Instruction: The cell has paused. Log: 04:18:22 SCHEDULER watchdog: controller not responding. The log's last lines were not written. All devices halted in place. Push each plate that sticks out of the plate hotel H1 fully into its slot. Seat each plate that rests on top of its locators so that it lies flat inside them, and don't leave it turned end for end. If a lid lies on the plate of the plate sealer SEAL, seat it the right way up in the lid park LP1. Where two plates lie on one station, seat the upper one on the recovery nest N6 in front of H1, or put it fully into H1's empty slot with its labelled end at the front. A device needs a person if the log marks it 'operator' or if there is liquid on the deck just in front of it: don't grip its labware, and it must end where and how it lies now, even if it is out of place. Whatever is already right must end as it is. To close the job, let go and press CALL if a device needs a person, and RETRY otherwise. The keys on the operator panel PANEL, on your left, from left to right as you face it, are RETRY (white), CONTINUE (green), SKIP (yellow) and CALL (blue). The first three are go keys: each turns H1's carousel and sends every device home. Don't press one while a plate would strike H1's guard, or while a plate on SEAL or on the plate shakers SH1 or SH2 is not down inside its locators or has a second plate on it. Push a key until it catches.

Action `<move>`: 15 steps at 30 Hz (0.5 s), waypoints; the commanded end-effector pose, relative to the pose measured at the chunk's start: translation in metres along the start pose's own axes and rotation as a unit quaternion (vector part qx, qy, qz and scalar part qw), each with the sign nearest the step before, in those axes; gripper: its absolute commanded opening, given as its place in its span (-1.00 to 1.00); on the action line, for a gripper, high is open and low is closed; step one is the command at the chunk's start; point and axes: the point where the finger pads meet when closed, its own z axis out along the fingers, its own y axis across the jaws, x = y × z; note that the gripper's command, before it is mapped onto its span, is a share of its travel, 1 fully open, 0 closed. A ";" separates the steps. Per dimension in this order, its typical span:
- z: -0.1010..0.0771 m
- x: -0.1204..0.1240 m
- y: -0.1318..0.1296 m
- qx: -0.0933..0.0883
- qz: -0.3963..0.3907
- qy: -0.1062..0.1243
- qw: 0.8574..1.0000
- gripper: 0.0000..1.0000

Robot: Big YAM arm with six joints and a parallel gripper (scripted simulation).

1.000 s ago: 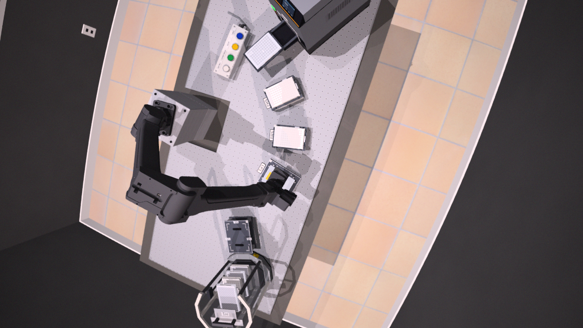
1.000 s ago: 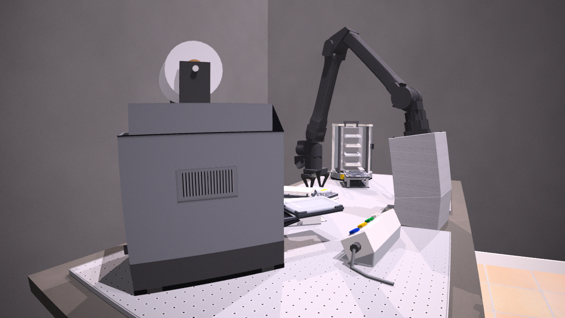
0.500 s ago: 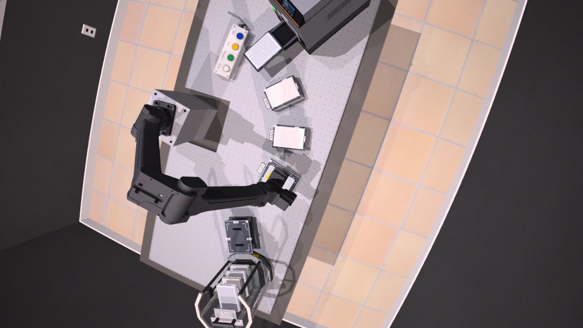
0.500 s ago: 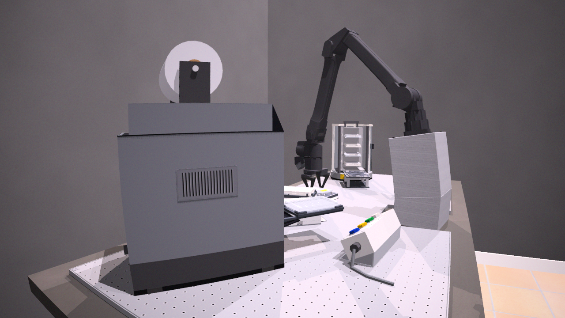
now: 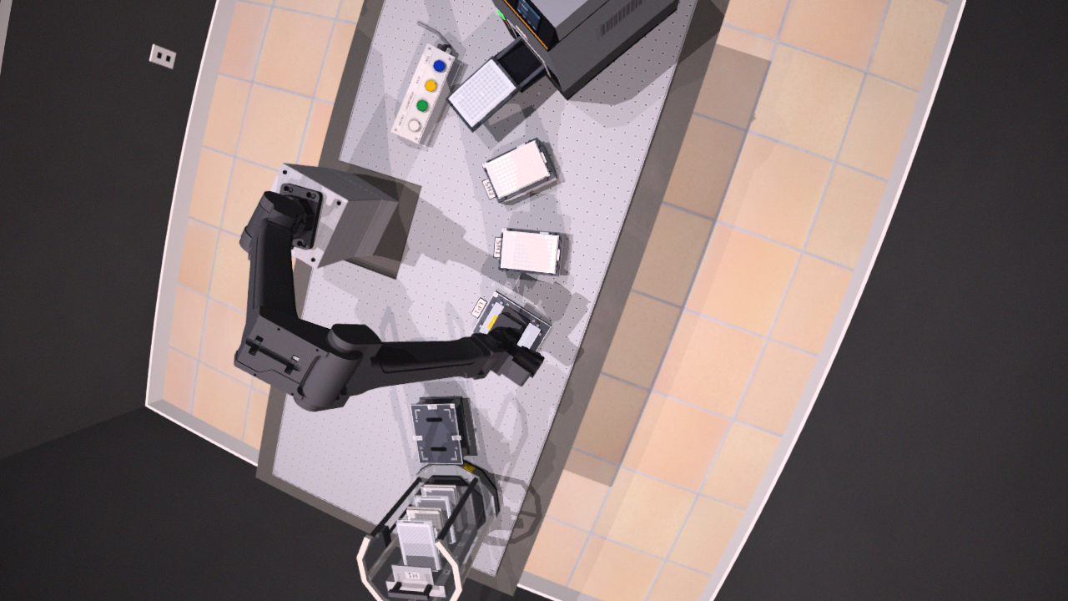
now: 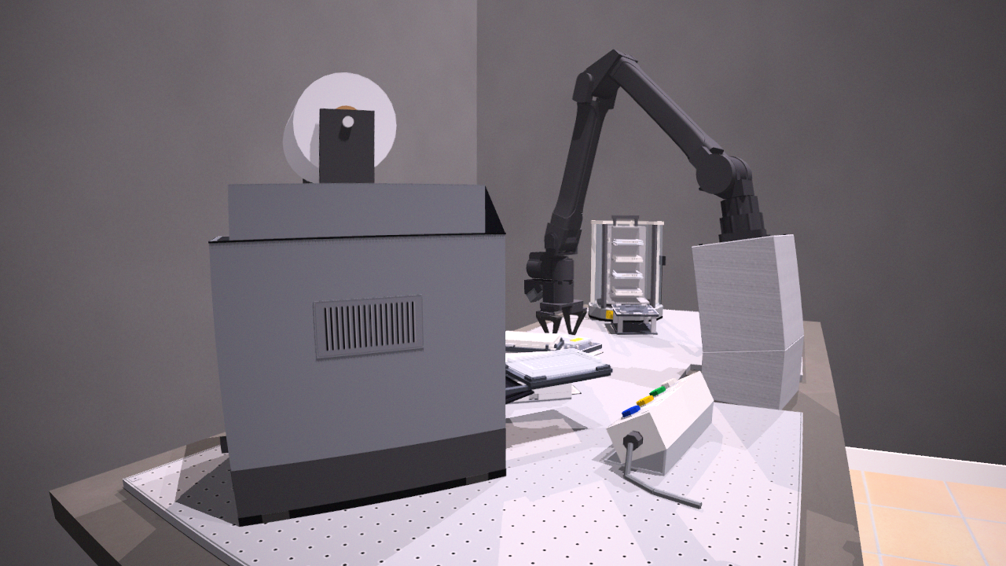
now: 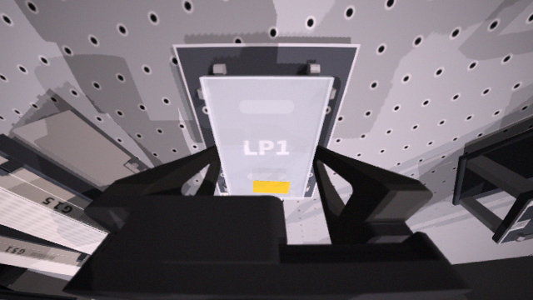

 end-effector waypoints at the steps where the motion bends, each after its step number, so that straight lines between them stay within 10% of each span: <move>1: -0.003 -0.022 0.005 0.000 -0.001 -0.020 1.000 0.68; 15: 0.000 -0.020 0.005 0.000 -0.001 -0.018 1.000 0.68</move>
